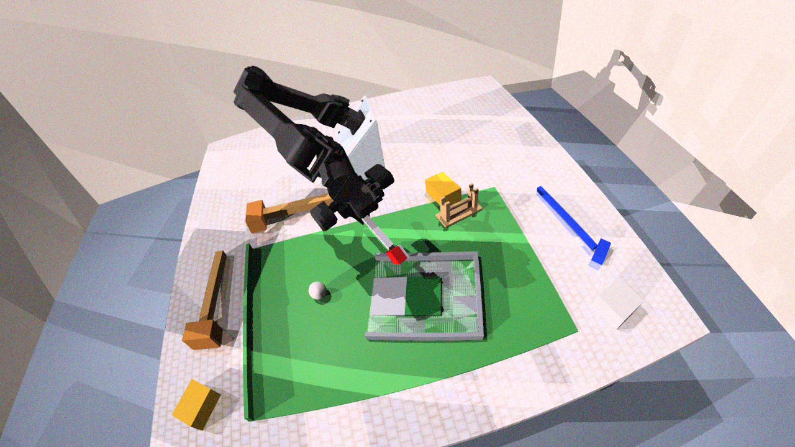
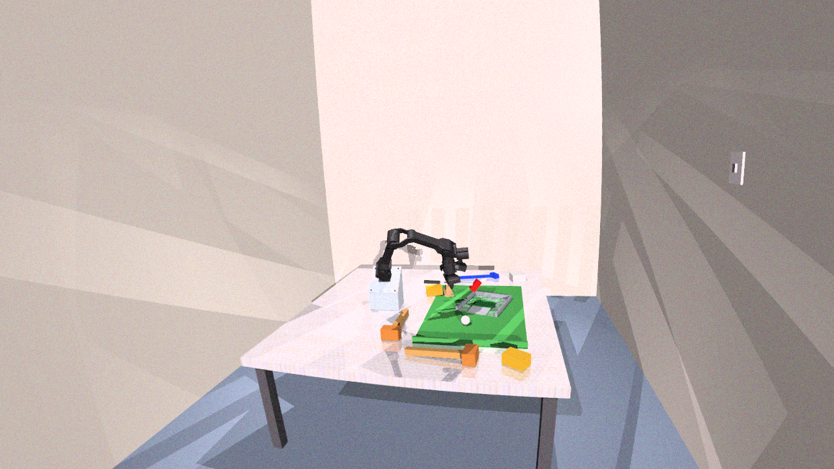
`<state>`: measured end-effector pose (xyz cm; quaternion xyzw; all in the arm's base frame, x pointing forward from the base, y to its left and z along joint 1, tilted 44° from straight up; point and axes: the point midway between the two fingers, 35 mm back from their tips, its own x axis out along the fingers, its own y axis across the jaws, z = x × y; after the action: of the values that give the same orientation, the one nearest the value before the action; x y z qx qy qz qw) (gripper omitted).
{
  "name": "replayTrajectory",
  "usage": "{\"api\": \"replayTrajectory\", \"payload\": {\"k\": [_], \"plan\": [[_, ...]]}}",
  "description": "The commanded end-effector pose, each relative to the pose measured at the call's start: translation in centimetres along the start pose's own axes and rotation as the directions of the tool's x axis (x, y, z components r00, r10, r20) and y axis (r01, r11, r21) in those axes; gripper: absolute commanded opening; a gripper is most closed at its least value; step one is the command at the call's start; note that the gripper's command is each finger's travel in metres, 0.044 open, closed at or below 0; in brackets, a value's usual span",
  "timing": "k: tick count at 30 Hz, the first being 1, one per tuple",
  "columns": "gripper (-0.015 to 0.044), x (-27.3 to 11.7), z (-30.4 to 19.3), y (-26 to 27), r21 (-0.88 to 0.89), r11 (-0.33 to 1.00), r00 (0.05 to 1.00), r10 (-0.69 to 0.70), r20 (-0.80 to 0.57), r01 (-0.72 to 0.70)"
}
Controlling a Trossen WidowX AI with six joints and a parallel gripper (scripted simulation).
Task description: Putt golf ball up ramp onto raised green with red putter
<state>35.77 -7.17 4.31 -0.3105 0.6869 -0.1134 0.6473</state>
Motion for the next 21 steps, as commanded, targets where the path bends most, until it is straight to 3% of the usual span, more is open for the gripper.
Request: {"api": "replayTrajectory", "payload": {"k": [1, 15, 21], "plan": [[0.0000, -0.7, -1.5, -3.3, 0.142, 0.989, 1.000, -0.031, -0.002, 0.031], [0.0000, -2.3, -9.7, -13.4, 0.587, 0.793, 0.987, -0.136, -0.085, 0.160], [0.0000, -2.6, -10.7, -14.3, 0.627, 0.759, 0.984, -0.146, -0.098, 0.176]]}}
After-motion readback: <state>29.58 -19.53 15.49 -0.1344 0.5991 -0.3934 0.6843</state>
